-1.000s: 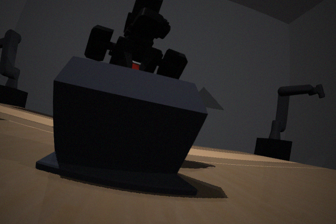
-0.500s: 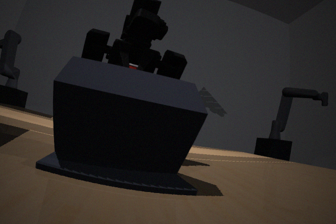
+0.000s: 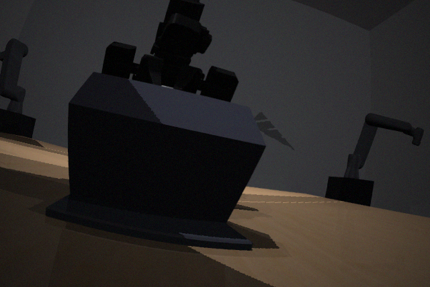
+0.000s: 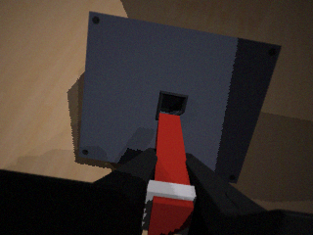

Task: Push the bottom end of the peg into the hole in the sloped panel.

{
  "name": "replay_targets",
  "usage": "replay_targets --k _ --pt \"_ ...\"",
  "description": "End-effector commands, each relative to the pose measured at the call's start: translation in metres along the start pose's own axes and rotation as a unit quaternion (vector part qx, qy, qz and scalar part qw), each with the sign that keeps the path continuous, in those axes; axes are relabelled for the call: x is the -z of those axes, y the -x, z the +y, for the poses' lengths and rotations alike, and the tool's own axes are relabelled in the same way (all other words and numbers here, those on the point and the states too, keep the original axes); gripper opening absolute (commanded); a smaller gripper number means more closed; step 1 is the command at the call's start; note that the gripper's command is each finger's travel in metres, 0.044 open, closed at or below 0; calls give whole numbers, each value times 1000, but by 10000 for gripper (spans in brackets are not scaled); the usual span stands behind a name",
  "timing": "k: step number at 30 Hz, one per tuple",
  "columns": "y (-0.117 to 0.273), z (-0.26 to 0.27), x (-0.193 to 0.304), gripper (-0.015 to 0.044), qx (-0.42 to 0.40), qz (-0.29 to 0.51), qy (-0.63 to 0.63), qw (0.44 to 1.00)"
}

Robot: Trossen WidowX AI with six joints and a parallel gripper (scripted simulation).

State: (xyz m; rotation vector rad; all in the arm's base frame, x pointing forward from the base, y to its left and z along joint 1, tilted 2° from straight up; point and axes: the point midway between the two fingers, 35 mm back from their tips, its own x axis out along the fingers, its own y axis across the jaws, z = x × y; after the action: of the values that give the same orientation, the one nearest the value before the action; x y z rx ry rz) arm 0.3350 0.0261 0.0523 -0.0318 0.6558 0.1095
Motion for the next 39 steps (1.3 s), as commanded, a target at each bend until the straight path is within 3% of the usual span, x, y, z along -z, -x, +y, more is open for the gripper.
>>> replay_targets --k 1,39 --pt "-3 -1 -1 0 1 -1 -8 1000" --pt "-27 -2 3 0 0 4 -13 1000"
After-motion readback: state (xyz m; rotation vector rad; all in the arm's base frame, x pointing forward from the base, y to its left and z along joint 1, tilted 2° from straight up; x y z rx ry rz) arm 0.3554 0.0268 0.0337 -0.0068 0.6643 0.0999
